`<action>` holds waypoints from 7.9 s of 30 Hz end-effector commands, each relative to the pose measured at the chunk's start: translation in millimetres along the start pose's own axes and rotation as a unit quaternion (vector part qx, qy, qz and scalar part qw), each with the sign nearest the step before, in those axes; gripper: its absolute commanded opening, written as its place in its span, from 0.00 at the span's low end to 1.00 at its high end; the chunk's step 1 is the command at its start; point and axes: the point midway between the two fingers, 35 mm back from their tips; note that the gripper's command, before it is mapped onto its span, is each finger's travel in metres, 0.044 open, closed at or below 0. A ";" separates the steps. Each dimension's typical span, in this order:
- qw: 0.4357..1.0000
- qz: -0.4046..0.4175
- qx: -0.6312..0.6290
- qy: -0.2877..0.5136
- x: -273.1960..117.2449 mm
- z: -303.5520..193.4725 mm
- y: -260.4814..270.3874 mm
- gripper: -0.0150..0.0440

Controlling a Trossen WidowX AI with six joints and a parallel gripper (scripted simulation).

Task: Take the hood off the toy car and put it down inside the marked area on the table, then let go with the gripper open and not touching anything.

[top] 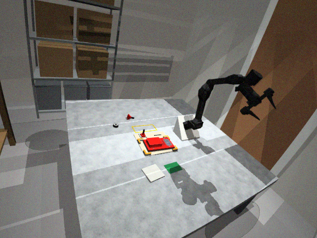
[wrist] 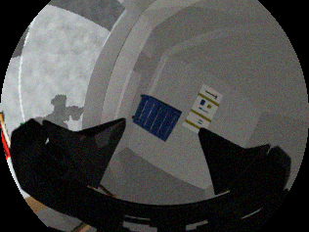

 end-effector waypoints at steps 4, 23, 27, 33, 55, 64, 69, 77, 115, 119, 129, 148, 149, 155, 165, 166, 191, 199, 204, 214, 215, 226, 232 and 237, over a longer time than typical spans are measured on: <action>0.999 0.050 -0.012 -0.006 21.1 8.6 26.3 1.00; 0.915 0.341 0.189 0.105 118.8 -10.5 213.0 1.00; 0.865 0.395 0.264 0.159 118.0 -31.8 265.8 1.00; 0.772 0.448 0.376 0.250 95.1 -67.3 336.9 1.00; 0.189 0.306 0.745 0.562 -125.8 -139.4 511.3 1.00; -0.128 0.097 0.800 0.578 -237.7 -120.7 542.1 1.00; -0.175 0.060 0.801 0.570 -253.6 -116.1 545.0 1.00; -0.175 0.060 0.801 0.570 -253.2 -116.2 546.9 1.00; -0.175 0.060 0.801 0.570 -244.0 -109.0 573.1 1.00; -0.175 0.060 0.801 0.570 -243.0 -108.2 575.8 1.00; -0.175 0.060 0.801 0.570 -240.4 -106.0 582.5 1.00; -0.175 0.060 0.801 0.569 -235.7 -102.5 593.2 1.00; -0.175 0.060 0.801 0.569 -235.7 -102.5 593.2 1.00; -0.175 0.060 0.801 0.569 -235.1 -102.0 594.8 1.00; -0.175 0.060 0.801 0.569 -233.4 -100.7 599.2 1.00; -0.175 0.060 0.801 0.569 -233.3 -100.5 599.6 1.00; -0.175 0.060 0.801 0.569 -228.9 -96.8 610.4 1.00; -0.171 0.060 0.801 0.571 -230.4 -99.3 609.1 0.83; -0.171 0.060 0.801 0.571 -230.4 -99.3 609.1 0.78; -0.171 0.060 0.800 0.571 -231.7 -100.4 606.0 0.40; -0.171 0.060 0.800 0.571 -231.9 -100.6 605.5 0.35; -0.171 0.060 0.800 0.572 -234.5 -102.8 599.2 0.25; -0.171 0.060 0.800 0.572 -235.8 -104.0 595.8 0.25; -0.171 0.060 0.800 0.572 -236.9 -104.9 592.9 0.25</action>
Point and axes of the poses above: the point midway between the two fingers, 35 mm back from their tips, its own x axis out along the fingers, its own y axis across the jaws, z = x × y, and after that the axes turned 4 degrees about -x, right-handed
